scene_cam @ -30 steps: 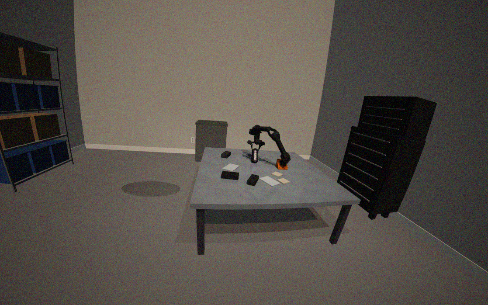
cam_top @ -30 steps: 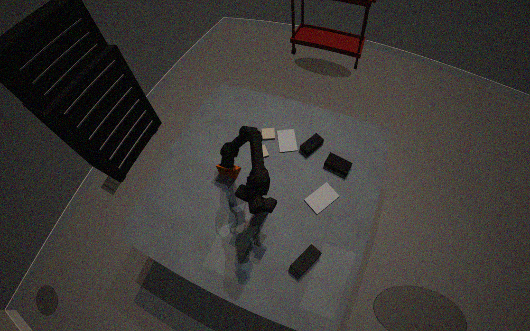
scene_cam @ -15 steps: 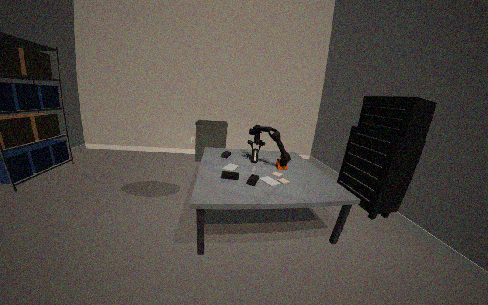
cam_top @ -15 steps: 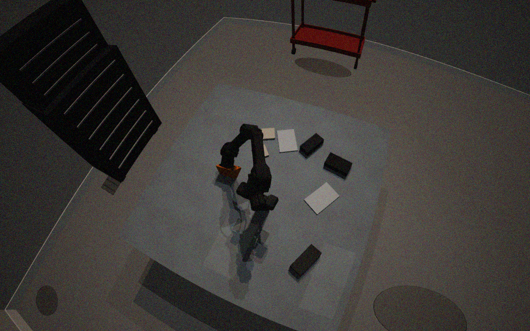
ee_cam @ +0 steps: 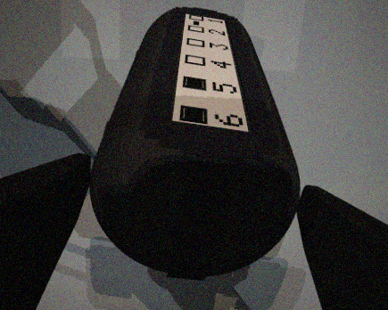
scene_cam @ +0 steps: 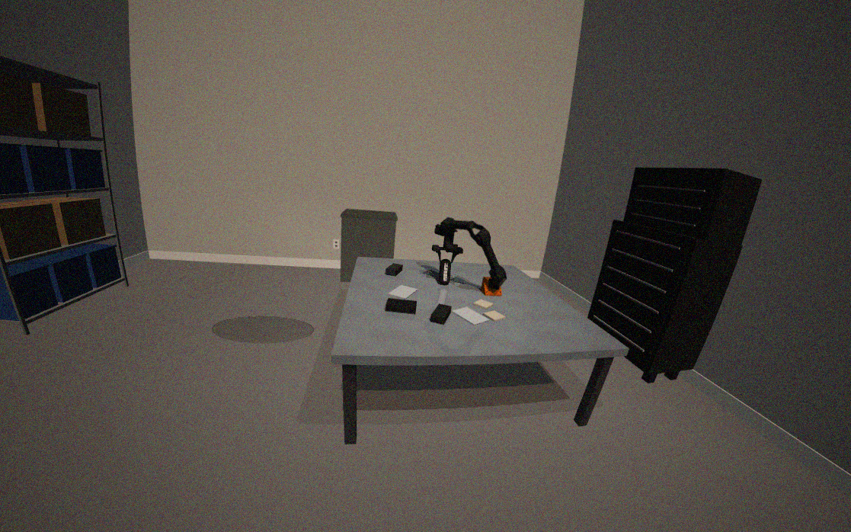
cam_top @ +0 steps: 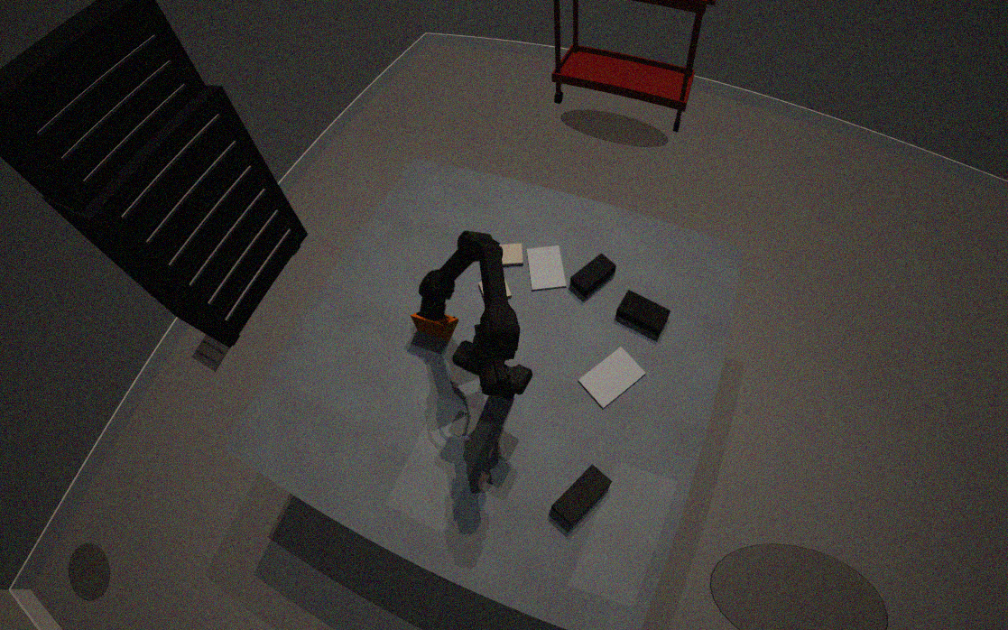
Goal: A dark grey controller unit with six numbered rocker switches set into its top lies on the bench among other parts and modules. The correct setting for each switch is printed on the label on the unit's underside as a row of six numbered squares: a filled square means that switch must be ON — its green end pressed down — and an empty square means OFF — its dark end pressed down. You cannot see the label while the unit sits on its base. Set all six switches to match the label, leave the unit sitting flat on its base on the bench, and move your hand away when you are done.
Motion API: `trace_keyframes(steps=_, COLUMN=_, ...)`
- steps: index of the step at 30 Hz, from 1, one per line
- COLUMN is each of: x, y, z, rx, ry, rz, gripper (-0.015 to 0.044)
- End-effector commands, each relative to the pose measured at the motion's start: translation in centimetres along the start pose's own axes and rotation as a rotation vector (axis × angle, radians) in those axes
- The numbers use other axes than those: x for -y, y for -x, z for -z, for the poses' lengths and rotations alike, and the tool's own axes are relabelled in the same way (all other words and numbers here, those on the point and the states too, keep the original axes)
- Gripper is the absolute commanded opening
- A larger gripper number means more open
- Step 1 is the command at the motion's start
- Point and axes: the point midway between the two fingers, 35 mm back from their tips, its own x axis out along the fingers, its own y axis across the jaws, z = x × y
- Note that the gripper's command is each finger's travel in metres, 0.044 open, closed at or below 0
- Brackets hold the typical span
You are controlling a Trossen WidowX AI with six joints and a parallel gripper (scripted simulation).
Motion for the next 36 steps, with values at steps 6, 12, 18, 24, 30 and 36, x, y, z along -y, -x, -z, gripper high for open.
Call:
trace_keyframes(steps=6, x=0.0, y=-0.3, z=-1.4, rx=0.018, ry=-0.009, rz=-0.003, gripper=0.0336)
trace_keyframes(steps=12, x=0.0, y=-0.3, z=-2.2, rx=0.018, ry=-0.009, rz=-0.003, gripper=0.0336)
trace_keyframes(steps=18, x=0.0, y=-0.2, z=-2.9, rx=0.019, ry=-0.009, rz=-0.003, gripper=0.0337)
trace_keyframes(steps=24, x=0.0, y=-0.2, z=-3.6, rx=0.019, ry=-0.009, rz=-0.003, gripper=0.0338)
trace_keyframes(steps=30, x=0.0, y=-0.3, z=-4.4, rx=0.02, ry=-0.009, rz=-0.003, gripper=0.0338)
trace_keyframes(steps=36, x=0.0, y=-0.3, z=-5.1, rx=0.02, ry=-0.009, rz=-0.003, gripper=0.0337)
